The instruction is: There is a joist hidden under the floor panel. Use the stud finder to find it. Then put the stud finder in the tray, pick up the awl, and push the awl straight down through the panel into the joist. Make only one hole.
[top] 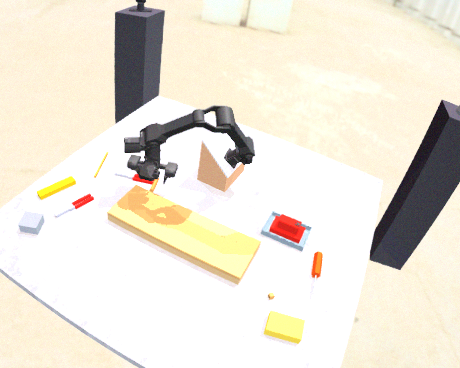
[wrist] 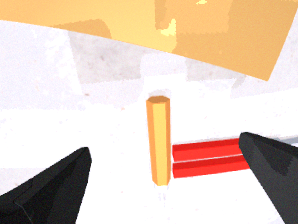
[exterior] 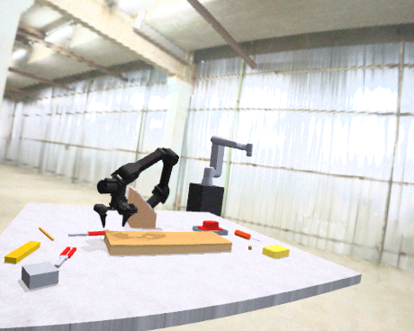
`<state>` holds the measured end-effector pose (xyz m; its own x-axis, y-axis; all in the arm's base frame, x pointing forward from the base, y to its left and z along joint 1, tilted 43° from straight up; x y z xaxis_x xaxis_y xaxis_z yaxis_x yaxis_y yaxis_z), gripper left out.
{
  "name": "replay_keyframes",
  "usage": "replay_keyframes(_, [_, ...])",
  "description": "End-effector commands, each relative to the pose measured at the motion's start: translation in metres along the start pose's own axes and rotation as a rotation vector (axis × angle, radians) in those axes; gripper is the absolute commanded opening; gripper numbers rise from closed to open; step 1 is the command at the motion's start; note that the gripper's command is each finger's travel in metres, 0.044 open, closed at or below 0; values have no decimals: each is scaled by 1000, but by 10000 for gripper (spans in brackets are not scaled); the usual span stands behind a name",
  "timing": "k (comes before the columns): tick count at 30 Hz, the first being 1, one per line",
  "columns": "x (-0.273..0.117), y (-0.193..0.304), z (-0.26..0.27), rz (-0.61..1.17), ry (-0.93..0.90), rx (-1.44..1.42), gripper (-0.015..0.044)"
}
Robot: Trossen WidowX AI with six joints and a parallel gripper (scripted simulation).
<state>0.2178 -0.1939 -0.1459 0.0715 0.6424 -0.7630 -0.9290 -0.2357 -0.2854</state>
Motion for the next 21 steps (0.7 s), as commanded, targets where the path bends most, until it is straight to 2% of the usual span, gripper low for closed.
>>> replay_keyframes(1, [7,0,1,-4,-4,7,440])
replay_keyframes(21, [38,-2,2,-5,-5,6,440])
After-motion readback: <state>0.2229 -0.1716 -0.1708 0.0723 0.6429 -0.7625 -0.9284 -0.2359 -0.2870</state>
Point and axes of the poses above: the point midway between the two fingers, 35 mm back from their tips, its own x axis out along the fingers, its own z axis across the jaws, y = z × x, the point moved 2 cm from there along -x, back along the fingers, and after that the axes turned 9 degrees about -x, right-handed, at the moved point
